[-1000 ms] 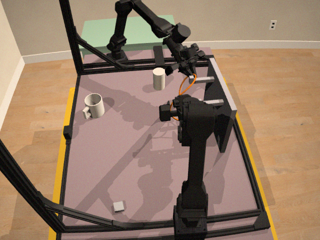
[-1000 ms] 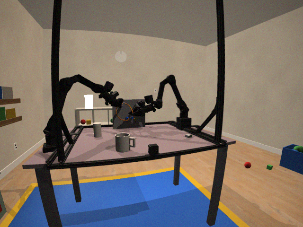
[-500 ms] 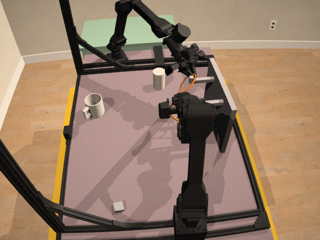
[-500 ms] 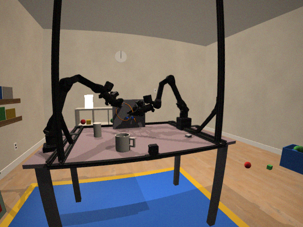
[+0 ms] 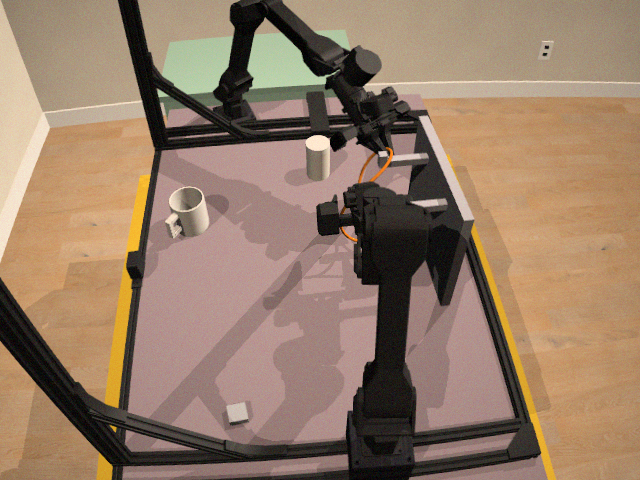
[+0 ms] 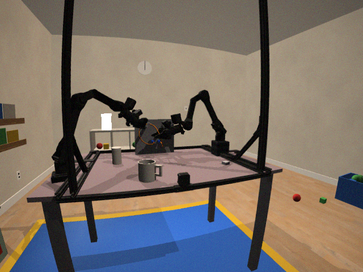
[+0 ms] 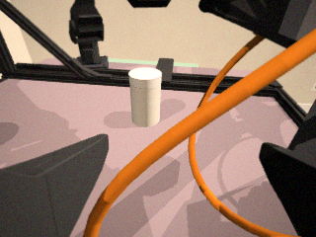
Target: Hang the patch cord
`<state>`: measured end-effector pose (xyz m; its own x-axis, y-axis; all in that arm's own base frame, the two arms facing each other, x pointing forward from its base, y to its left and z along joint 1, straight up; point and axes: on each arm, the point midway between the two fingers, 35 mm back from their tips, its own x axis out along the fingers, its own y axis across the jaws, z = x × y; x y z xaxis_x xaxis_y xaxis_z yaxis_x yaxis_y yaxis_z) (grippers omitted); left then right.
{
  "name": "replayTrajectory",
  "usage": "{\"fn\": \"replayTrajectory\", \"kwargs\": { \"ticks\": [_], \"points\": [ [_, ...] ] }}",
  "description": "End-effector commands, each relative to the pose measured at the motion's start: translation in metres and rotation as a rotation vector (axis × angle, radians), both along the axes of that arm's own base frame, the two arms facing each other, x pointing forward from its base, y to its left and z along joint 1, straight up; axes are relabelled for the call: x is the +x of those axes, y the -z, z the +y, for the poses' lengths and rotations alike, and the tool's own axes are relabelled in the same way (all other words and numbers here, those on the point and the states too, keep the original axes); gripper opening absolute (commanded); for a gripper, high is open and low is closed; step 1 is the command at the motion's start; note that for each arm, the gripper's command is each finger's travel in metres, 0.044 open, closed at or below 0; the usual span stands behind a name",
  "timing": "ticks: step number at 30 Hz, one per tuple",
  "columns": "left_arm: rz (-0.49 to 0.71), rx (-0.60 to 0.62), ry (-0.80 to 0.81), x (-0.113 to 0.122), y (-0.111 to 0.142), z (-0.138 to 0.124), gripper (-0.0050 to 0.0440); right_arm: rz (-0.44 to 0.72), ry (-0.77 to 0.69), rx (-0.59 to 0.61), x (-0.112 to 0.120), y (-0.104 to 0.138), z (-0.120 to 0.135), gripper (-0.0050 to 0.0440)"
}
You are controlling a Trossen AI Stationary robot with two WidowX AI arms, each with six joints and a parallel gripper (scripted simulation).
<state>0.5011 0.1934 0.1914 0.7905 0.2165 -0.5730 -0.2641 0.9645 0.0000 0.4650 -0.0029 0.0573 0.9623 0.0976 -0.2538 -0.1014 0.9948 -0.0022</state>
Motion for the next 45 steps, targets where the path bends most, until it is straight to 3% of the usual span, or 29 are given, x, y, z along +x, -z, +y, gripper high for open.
{"fn": "replayTrajectory", "kwargs": {
  "ticks": [1, 15, 17, 19, 21, 45],
  "points": [
    [-0.025, 0.011, 0.000, -0.0002, -0.0126, 0.0004, 0.0025, -0.012, -0.001, 0.003, 0.0045, -0.0047, 0.0013, 0.0440],
    [-0.025, 0.011, 0.000, -0.0002, -0.0126, 0.0004, 0.0025, -0.011, -0.001, 0.003, 0.0046, -0.0043, 0.0013, 0.0440],
    [-0.025, 0.011, 0.000, -0.0002, -0.0126, 0.0004, 0.0025, -0.022, -0.001, 0.000, 0.0038, -0.0091, 0.0007, 0.0392],
    [-0.025, 0.011, 0.000, -0.0002, -0.0126, 0.0004, 0.0025, -0.022, -0.001, 0.000, 0.0038, -0.0091, 0.0007, 0.0392],
    [-0.025, 0.011, 0.000, -0.0002, -0.0126, 0.0004, 0.0025, -0.022, -0.001, 0.000, 0.0038, -0.0091, 0.0007, 0.0344],
    [-0.025, 0.011, 0.000, -0.0002, -0.0126, 0.0004, 0.0025, -0.022, -0.001, 0.000, 0.0038, -0.0091, 0.0007, 0.0204]
  ]
}}
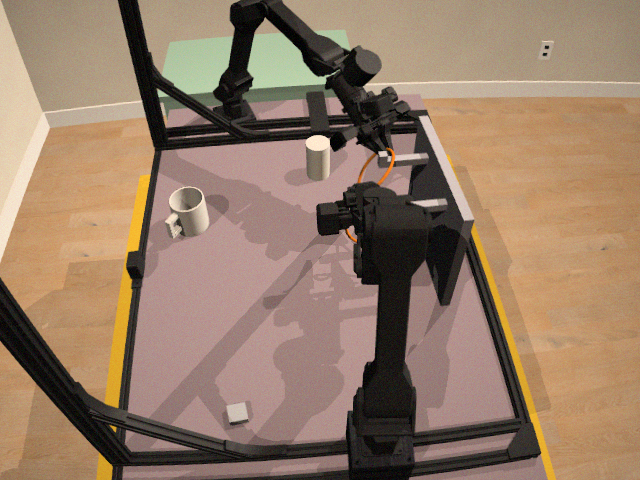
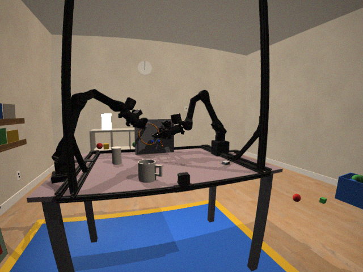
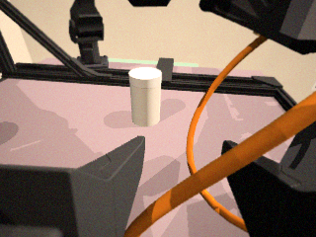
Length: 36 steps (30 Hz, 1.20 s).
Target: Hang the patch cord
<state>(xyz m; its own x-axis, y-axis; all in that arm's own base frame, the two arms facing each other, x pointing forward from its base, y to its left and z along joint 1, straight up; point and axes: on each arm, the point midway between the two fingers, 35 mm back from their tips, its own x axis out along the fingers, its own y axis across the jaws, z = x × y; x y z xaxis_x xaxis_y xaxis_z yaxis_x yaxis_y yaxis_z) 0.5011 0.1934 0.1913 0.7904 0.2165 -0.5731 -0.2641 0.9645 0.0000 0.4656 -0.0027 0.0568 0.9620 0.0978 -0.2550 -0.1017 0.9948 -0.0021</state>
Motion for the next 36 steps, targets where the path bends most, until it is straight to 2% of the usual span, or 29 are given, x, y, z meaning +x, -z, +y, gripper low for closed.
{"fn": "replayTrajectory", "kwargs": {
  "ticks": [1, 23, 25, 31, 36],
  "points": [
    [-0.025, 0.011, 0.000, -0.0002, -0.0127, 0.0004, 0.0025, -0.023, 0.000, 0.000, 0.0032, -0.0096, 0.0005, 0.0197],
    [-0.025, 0.011, 0.000, -0.0002, -0.0127, 0.0004, 0.0025, -0.023, 0.000, 0.000, 0.0032, -0.0096, 0.0005, 0.0064],
    [-0.025, 0.011, 0.000, -0.0002, -0.0127, 0.0004, 0.0025, -0.023, 0.000, 0.000, 0.0032, -0.0096, 0.0005, 0.0064],
    [-0.025, 0.011, 0.000, -0.0002, -0.0127, 0.0004, 0.0025, -0.023, 0.000, 0.000, 0.0032, -0.0096, 0.0005, 0.0025],
    [-0.025, 0.011, 0.000, -0.0002, -0.0127, 0.0004, 0.0025, -0.023, 0.000, 0.000, 0.0032, -0.0096, 0.0005, 0.0025]
  ]
}}
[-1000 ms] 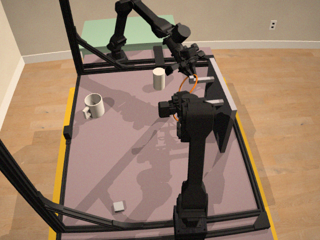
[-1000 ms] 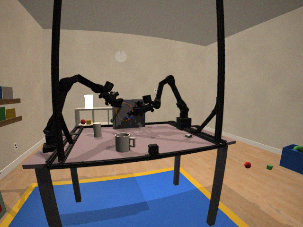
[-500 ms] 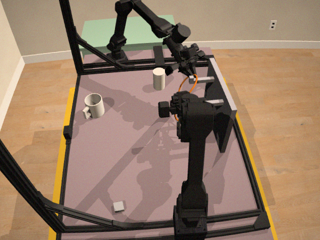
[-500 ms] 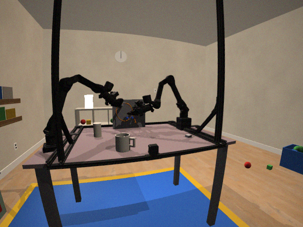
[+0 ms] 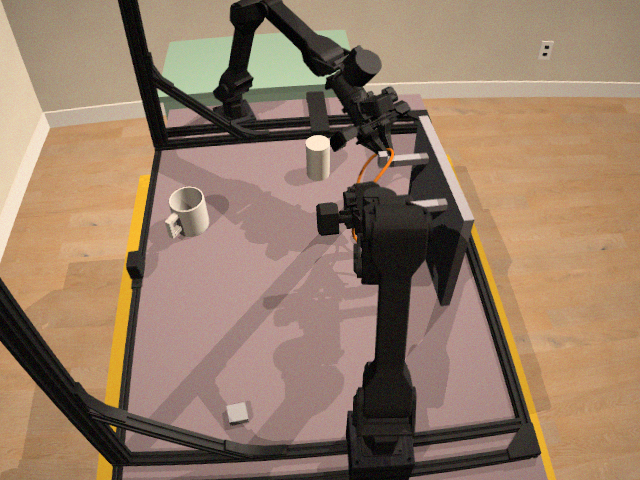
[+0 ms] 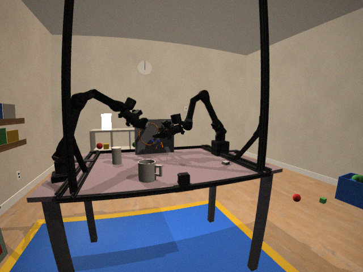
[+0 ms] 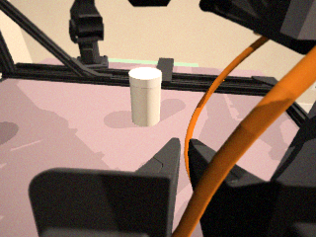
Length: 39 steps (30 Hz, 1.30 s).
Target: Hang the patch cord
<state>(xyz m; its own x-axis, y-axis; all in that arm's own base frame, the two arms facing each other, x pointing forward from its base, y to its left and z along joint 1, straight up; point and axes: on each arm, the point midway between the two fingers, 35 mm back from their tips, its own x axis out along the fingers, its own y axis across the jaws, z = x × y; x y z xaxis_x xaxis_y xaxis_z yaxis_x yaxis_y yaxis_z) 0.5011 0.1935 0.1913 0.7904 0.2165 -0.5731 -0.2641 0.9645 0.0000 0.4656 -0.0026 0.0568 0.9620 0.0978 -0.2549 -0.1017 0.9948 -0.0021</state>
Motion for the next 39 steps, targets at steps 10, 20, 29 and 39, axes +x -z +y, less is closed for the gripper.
{"fn": "replayTrajectory", "kwargs": {
  "ticks": [10, 20, 29, 39],
  "points": [
    [-0.025, 0.011, 0.000, -0.0002, -0.0127, 0.0004, 0.0040, -0.013, 0.000, 0.003, 0.0043, -0.0051, 0.0011, 0.0025],
    [-0.025, 0.011, 0.000, -0.0002, -0.0127, 0.0004, 0.0040, -0.012, 0.001, 0.003, 0.0042, -0.0048, 0.0009, 0.0025],
    [-0.025, 0.011, 0.000, -0.0002, -0.0127, 0.0004, 0.0040, -0.014, 0.002, 0.004, 0.0046, -0.0061, 0.0009, 0.0025],
    [-0.025, 0.011, 0.000, -0.0002, -0.0127, 0.0004, 0.0040, -0.023, 0.005, 0.005, 0.0059, -0.0119, 0.0008, 0.0025]
  ]
}}
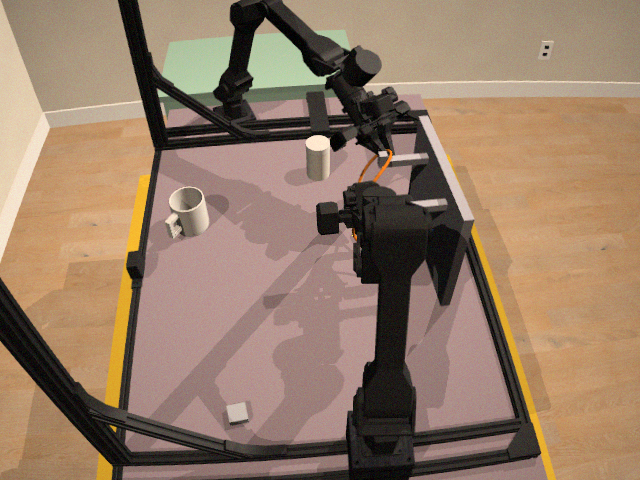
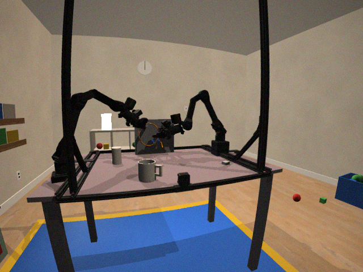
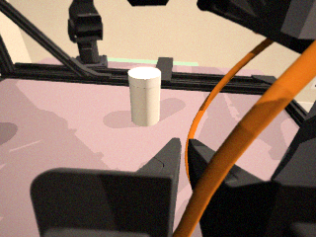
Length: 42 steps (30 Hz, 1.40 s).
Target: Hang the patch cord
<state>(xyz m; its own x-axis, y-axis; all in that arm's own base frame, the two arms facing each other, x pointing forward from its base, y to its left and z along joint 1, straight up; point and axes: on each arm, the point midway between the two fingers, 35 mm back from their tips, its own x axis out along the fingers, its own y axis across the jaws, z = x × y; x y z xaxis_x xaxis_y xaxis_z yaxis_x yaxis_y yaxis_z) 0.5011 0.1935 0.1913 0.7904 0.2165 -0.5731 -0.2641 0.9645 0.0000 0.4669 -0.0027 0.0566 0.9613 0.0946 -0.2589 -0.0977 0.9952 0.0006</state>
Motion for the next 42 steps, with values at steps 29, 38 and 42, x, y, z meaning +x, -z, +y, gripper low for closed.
{"fn": "replayTrajectory", "kwargs": {
  "ticks": [29, 38, 42],
  "points": [
    [-0.025, 0.011, 0.000, 0.000, -0.013, 0.000, 0.0040, -0.024, 0.023, 0.013, 0.011, -0.021, 0.000, 0.0025],
    [-0.025, 0.011, 0.000, 0.000, -0.013, 0.000, 0.0040, -0.019, 0.033, 0.018, 0.013, -0.024, 0.000, 0.0025],
    [-0.025, 0.011, 0.000, 0.000, -0.013, 0.000, 0.0040, -0.017, 0.038, 0.021, 0.015, -0.026, 0.000, 0.0025]
  ]
}}
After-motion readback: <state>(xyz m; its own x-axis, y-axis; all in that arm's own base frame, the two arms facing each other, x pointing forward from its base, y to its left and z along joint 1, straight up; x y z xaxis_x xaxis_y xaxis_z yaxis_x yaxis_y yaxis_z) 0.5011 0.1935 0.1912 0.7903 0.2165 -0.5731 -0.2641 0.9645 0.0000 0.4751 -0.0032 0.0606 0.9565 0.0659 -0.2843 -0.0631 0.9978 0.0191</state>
